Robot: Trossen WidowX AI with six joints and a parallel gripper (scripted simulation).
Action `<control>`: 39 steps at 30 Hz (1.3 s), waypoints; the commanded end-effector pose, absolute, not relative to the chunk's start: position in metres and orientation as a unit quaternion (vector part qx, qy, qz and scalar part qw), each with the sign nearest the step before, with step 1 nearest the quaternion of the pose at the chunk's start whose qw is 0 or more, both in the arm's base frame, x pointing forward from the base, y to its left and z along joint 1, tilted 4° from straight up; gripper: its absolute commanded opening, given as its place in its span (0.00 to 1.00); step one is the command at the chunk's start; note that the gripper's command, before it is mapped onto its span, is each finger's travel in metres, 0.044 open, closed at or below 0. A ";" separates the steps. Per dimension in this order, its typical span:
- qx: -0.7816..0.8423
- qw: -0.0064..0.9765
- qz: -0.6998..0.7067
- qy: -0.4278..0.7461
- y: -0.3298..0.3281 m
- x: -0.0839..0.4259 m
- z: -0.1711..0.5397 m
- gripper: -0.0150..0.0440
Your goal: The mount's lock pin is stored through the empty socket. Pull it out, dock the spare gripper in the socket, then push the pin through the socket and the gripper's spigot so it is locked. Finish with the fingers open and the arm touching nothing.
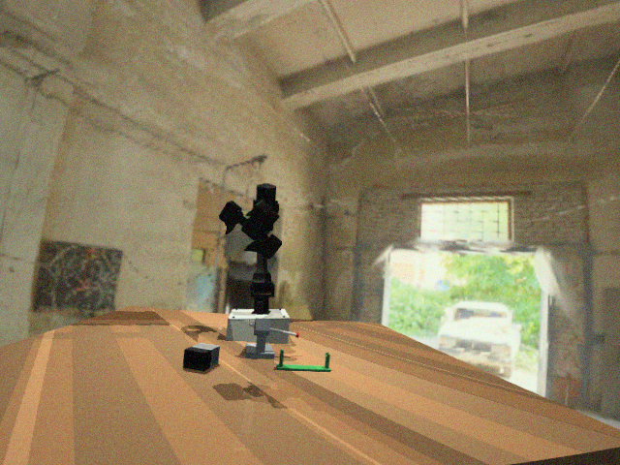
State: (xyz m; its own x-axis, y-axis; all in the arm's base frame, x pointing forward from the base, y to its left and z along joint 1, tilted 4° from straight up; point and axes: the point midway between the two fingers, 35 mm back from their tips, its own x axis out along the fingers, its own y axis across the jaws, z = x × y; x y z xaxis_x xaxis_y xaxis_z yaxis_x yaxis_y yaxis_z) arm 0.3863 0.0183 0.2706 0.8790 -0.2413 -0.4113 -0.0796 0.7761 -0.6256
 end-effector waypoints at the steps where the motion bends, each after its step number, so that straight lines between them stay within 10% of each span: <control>1: -0.408 0.860 0.057 0.301 0.050 0.381 0.238 0.76; 19: -0.591 0.431 0.529 0.431 0.148 0.258 0.128 0.76; 39: -0.591 0.420 0.537 0.431 0.146 0.261 0.053 0.76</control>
